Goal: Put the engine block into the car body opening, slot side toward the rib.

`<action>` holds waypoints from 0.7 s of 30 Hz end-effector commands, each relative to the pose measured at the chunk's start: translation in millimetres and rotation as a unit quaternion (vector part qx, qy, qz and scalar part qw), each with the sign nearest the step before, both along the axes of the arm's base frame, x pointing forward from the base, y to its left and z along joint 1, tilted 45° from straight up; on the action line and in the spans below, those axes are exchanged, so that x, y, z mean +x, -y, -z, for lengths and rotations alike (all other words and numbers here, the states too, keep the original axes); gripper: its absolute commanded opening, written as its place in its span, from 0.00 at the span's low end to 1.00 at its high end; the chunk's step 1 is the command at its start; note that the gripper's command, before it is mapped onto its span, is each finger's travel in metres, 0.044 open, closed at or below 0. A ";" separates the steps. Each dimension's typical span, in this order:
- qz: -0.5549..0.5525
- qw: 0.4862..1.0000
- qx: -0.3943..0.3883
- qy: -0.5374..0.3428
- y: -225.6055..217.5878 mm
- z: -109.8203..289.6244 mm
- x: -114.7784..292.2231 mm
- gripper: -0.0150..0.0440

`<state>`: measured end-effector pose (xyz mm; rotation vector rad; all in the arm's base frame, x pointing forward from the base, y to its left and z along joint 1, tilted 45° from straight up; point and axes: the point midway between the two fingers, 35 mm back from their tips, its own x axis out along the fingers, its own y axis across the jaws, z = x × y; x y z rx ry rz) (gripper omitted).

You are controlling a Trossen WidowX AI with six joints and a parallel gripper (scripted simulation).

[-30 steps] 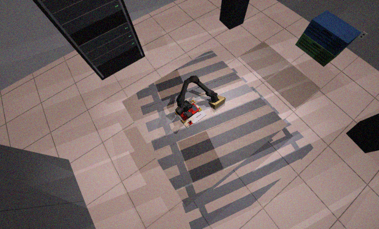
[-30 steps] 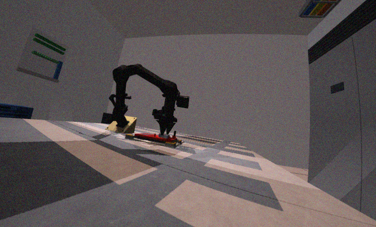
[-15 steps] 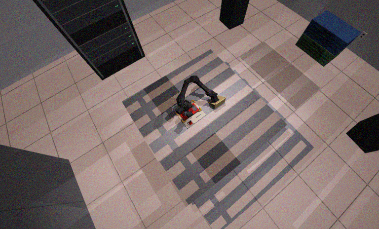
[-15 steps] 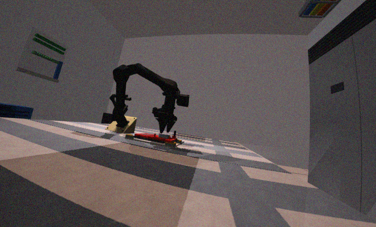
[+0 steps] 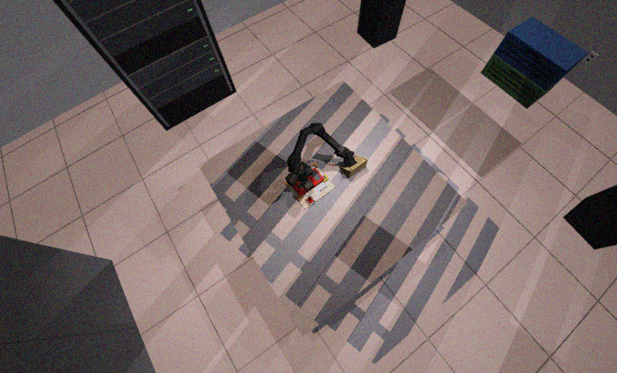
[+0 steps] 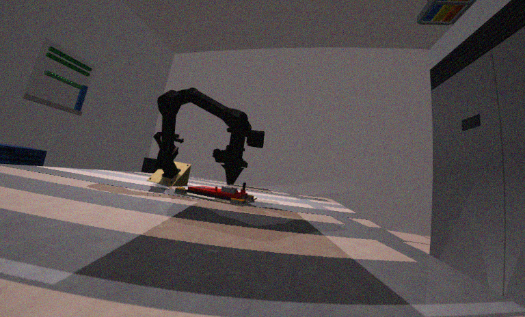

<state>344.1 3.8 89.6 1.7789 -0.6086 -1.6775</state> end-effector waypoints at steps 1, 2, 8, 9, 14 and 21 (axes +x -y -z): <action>0.001 1.000 0.001 0.000 -0.3 -0.4 -0.4 0.38; 0.001 1.000 0.001 0.000 -0.3 -0.4 -0.4 0.33; 0.001 1.000 0.001 0.000 -0.3 -0.4 -0.4 0.25; 0.001 1.000 0.001 0.000 -0.3 -0.4 -0.4 0.25; 0.001 1.000 0.001 0.000 -0.3 -0.4 -0.4 0.25; 0.001 1.000 0.001 0.000 -0.3 -0.4 -0.4 0.25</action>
